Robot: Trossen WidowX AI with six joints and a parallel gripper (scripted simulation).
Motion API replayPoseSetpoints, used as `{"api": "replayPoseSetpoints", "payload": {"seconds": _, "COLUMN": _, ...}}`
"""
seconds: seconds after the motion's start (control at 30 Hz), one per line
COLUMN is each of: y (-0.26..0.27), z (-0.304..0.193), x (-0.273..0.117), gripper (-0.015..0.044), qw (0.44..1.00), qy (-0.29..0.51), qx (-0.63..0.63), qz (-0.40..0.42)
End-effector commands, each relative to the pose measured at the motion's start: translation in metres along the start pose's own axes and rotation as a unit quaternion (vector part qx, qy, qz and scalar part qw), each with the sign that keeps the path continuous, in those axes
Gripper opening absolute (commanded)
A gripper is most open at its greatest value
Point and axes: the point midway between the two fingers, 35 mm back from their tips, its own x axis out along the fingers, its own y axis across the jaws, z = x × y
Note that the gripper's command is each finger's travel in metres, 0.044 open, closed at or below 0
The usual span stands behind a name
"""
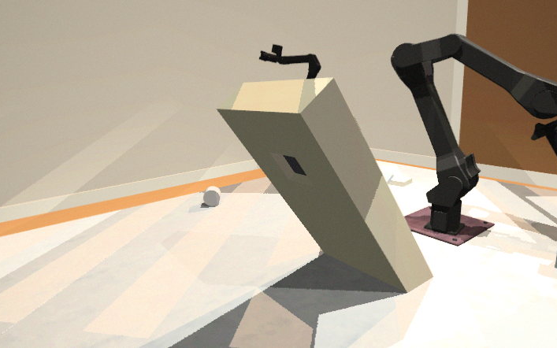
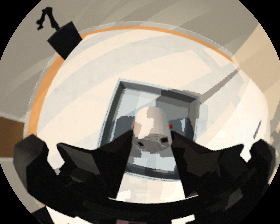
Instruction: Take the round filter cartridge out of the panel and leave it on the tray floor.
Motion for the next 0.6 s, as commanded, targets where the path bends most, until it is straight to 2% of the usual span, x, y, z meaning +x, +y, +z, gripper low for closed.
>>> {"api": "replayPoseSetpoints", "payload": {"seconds": 0.0, "y": 0.0, "z": 0.0, "x": 0.0, "gripper": 0.0157, "qw": 1.0, "qy": 0.0, "qx": 0.0, "qz": 0.0}}
{"api": "replayPoseSetpoints", "payload": {"seconds": 0.37, "y": 0.0, "z": 0.0, "x": 0.0, "gripper": 0.044, "qw": 1.0, "qy": 0.0, "qx": 0.0, "qz": 0.0}}
{"api": "replayPoseSetpoints", "payload": {"seconds": 0.47, "y": 0.0, "z": 0.001, "x": -0.002, "gripper": 0.044, "qw": 1.0, "qy": 0.0, "qx": 0.0, "qz": 0.0}}
{"api": "replayPoseSetpoints", "payload": {"seconds": 0.57, "y": 0.0, "z": 0.017, "x": -0.023, "gripper": 0.044, "qw": 1.0, "qy": 0.0, "qx": 0.0, "qz": 0.0}}
